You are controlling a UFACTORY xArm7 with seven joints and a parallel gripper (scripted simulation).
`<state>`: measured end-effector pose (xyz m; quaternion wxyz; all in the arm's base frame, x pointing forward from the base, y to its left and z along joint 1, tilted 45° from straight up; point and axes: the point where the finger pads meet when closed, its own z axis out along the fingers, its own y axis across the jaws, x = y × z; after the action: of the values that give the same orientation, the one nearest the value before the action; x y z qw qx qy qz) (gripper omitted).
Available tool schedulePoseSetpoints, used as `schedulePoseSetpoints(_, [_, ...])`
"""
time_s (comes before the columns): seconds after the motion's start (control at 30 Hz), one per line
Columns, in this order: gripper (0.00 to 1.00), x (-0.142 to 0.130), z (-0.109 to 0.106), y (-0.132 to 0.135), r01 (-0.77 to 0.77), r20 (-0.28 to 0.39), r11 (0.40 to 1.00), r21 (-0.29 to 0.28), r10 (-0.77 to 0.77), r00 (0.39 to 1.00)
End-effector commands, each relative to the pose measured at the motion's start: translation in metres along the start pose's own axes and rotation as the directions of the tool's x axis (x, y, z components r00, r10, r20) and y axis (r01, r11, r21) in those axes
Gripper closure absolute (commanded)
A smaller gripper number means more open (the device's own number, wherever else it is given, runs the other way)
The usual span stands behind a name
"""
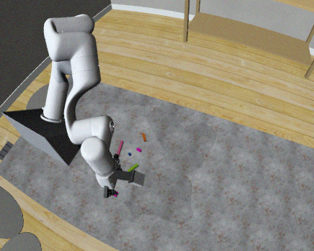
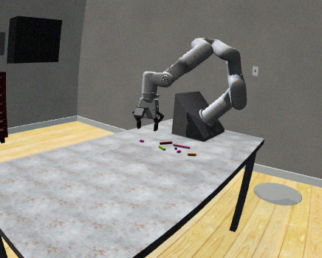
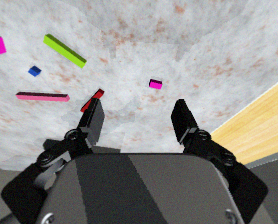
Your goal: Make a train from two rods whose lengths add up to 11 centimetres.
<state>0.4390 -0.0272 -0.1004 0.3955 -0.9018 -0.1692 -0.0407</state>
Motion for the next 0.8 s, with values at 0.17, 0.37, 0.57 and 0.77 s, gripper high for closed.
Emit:
schedulePoseSetpoints(0.17, [0.0, -0.008, -0.005, 0.028, -0.214, 0.023, 0.976, -0.028, 0.215, 0.976])
schedulePoseSetpoints(0.37, [0.64, -0.008, -0.005, 0.028, -0.216, 0.023, 0.976, -0.028, 0.217, 0.976])
schedulePoseSetpoints(0.57, [0.64, -0.008, -0.005, 0.028, -0.216, 0.023, 0.976, -0.028, 0.217, 0.976])
schedulePoseSetpoints(0.77, [0.64, -0.008, -0.005, 0.028, -0.216, 0.023, 0.976, -0.028, 0.217, 0.976])
